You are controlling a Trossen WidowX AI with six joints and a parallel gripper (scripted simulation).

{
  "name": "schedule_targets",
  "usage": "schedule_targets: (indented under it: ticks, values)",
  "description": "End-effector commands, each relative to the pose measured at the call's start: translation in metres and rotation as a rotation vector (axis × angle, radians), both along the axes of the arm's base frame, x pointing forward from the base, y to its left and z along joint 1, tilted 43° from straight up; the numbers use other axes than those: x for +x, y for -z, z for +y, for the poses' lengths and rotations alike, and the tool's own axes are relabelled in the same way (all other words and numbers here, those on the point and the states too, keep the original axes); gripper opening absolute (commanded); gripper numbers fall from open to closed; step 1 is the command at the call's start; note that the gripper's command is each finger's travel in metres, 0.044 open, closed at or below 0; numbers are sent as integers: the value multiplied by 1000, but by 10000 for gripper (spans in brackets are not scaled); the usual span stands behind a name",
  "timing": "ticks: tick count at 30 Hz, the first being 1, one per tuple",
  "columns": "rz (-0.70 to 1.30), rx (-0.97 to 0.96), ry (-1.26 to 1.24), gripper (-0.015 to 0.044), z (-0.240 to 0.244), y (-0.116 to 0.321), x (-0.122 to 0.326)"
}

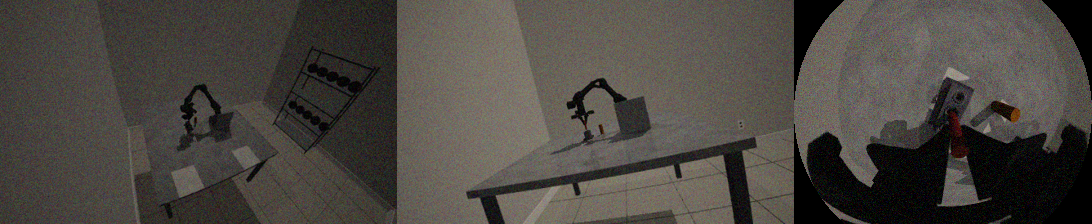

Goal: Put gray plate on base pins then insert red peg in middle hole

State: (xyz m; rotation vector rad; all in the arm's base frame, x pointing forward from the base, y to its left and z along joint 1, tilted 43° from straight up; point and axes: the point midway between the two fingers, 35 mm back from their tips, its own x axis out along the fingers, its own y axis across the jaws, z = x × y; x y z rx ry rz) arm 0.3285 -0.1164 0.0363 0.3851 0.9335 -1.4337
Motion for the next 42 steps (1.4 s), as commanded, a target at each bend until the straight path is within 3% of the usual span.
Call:
schedule_targets:
  ticks: [1, 42]
  values:
    - [1, -3, -3, 0, 0, -1, 1]
    - [-4, 0, 0, 0, -13, 10, -1]
